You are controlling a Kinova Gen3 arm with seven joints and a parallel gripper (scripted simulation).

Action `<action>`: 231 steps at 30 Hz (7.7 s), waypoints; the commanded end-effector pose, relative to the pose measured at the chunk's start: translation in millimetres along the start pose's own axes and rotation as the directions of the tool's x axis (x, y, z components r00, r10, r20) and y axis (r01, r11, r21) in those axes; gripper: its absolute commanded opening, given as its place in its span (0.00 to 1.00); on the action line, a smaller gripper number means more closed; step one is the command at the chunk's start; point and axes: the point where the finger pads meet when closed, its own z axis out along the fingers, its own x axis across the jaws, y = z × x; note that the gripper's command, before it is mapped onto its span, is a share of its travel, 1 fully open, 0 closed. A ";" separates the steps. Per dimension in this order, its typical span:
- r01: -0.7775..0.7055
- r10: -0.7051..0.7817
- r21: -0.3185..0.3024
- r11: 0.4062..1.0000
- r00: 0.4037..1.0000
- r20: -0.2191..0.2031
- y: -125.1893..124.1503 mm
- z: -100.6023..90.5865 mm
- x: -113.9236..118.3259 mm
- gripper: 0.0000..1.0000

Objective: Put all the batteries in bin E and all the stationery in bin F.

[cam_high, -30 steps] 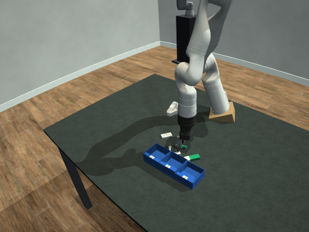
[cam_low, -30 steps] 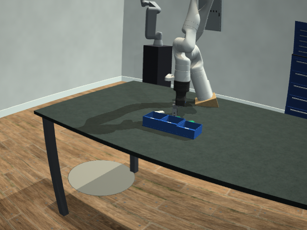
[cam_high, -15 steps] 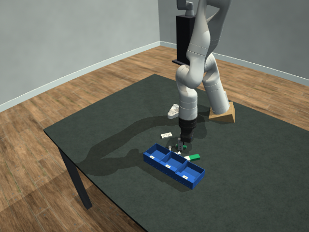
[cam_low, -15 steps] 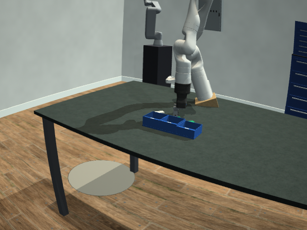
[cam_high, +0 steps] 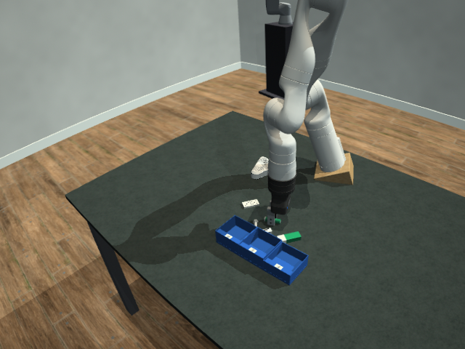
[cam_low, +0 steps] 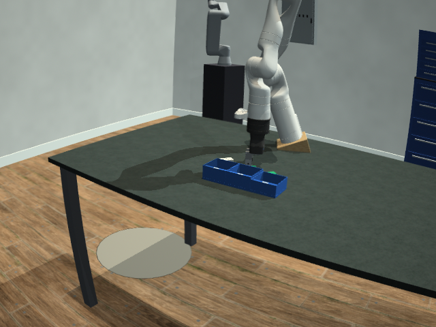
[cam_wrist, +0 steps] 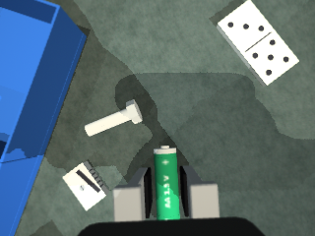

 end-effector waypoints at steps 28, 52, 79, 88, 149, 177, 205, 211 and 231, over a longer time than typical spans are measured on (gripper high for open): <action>0.000 0.000 0.000 1.000 1.000 0.000 -0.7 0.2 0.9 0.31; -0.003 0.003 -0.001 1.000 1.000 0.000 -0.6 -61.1 0.6 0.31; 0.000 0.000 0.000 1.000 1.000 0.000 -0.7 -59.6 0.9 0.31; 0.000 0.000 0.000 1.000 1.000 0.000 -0.7 -59.6 0.9 0.31; -0.007 0.007 -0.003 1.000 1.000 -0.004 0.5 -66.1 -9.9 0.31; -0.374 0.374 0.004 0.928 0.927 -0.007 2.2 -66.0 -128.8 0.31; -0.372 0.372 0.000 0.928 0.928 0.001 3.6 -67.0 -127.1 0.31; -0.369 0.369 -0.001 0.929 0.929 0.002 3.9 -54.5 -127.1 0.31; -0.370 0.370 -0.001 0.929 0.929 0.001 3.8 -18.6 -126.8 0.31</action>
